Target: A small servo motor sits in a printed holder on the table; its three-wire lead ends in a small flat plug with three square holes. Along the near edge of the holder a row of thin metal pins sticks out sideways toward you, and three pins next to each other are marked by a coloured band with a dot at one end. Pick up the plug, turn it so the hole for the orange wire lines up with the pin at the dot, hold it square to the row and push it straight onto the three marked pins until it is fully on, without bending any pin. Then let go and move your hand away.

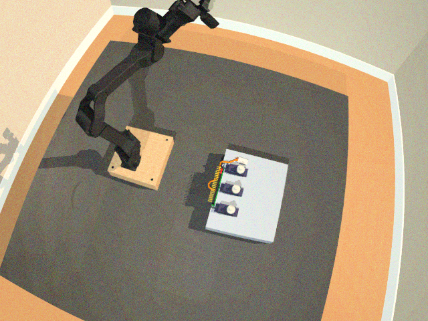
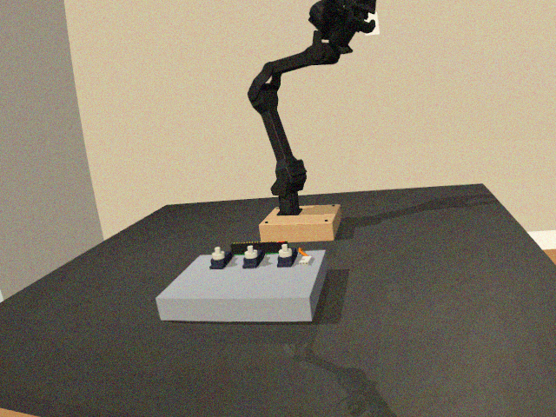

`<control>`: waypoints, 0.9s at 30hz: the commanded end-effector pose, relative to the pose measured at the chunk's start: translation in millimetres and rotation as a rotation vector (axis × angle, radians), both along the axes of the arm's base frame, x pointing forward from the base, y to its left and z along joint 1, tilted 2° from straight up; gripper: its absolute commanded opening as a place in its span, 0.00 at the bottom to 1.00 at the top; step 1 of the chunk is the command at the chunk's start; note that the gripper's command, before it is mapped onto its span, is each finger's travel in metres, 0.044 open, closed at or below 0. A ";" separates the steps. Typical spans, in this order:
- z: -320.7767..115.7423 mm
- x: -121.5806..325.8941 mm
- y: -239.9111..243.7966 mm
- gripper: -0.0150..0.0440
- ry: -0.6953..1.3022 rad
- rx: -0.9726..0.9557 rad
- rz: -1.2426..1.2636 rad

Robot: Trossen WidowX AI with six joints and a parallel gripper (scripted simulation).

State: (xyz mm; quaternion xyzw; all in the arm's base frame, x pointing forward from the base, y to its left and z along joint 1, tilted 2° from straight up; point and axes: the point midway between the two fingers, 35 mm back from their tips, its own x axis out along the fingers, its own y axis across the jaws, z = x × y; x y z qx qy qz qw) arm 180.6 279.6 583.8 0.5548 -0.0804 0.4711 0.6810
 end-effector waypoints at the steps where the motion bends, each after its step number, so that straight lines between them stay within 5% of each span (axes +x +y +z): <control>1: -20.2 24.4 -14.7 0.45 -0.027 -0.106 -0.127; 27: -143.3 125.4 -150.9 0.45 -0.035 -0.717 -0.769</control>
